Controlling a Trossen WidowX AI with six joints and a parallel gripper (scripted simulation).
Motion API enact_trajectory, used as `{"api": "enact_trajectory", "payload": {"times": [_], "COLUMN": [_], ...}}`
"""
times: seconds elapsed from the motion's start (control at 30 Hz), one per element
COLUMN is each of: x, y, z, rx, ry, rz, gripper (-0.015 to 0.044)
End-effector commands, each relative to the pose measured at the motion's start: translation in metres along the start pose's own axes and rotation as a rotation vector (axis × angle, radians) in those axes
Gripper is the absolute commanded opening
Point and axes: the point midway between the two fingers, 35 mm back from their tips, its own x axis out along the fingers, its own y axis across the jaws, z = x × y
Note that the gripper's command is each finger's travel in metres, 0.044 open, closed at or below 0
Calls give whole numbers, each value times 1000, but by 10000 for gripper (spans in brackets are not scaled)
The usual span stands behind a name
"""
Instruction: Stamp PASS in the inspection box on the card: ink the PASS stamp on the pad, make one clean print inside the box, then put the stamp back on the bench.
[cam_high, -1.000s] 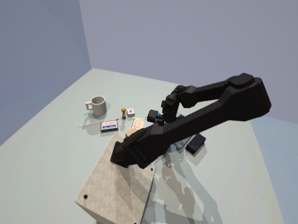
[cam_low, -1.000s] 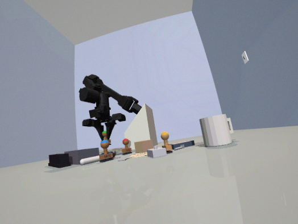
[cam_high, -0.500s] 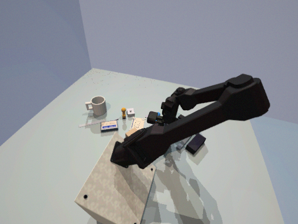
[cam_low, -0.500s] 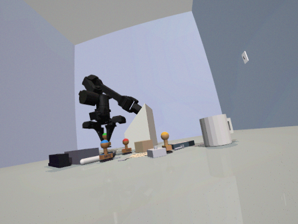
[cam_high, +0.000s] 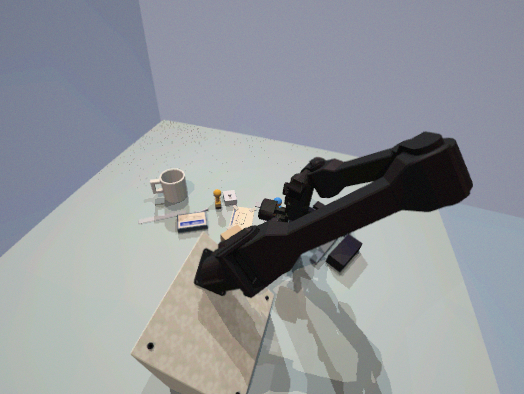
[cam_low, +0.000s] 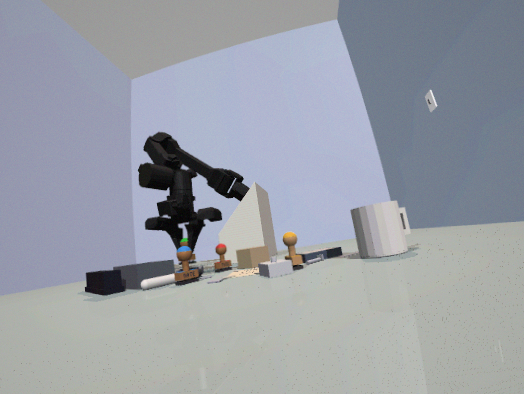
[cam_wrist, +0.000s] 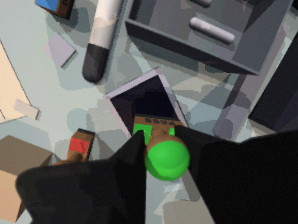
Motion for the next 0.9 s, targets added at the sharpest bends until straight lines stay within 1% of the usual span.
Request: {"api": "enact_trajectory", "payload": {"times": [0.0,0.87], "x": [5,13], "y": [2,1], "z": [-2,-3], "rx": [-6,-1], "ry": [6,6], "rz": [6,4], "gripper": [0,0]}}
